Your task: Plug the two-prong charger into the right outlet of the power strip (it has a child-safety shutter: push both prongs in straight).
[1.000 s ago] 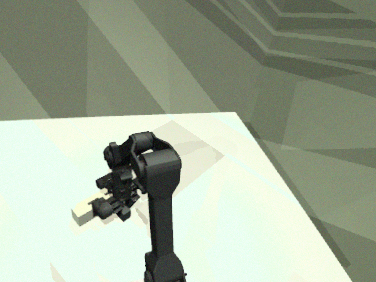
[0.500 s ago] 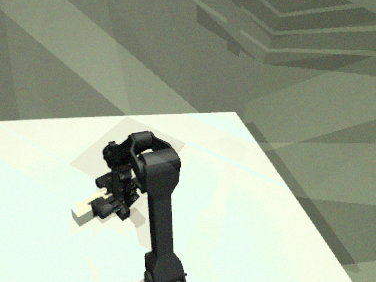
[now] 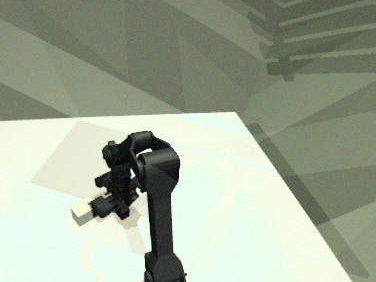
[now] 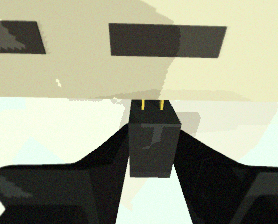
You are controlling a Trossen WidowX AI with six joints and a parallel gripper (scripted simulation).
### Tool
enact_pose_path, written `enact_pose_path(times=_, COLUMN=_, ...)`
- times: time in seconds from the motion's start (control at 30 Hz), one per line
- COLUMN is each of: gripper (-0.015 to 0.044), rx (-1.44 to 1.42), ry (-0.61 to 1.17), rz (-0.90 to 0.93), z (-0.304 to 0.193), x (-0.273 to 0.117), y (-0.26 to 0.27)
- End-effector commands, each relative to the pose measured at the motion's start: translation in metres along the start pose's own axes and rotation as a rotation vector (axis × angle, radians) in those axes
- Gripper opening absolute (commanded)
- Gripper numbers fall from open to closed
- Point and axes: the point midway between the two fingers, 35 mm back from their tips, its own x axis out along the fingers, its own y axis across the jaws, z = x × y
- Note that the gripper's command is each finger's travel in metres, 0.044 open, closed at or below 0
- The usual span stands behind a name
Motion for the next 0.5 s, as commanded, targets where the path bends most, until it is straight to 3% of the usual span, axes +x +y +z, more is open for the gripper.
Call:
enact_pose_path(times=0.0, gripper=0.0, rx=0.003, ry=0.0, rz=0.004, z=0.0008, x=0.0, y=0.0006)
enact_pose_path(times=0.47, gripper=0.0, rx=0.003, ry=0.0, rz=0.004, z=0.0023, x=0.0001, y=0.0008)
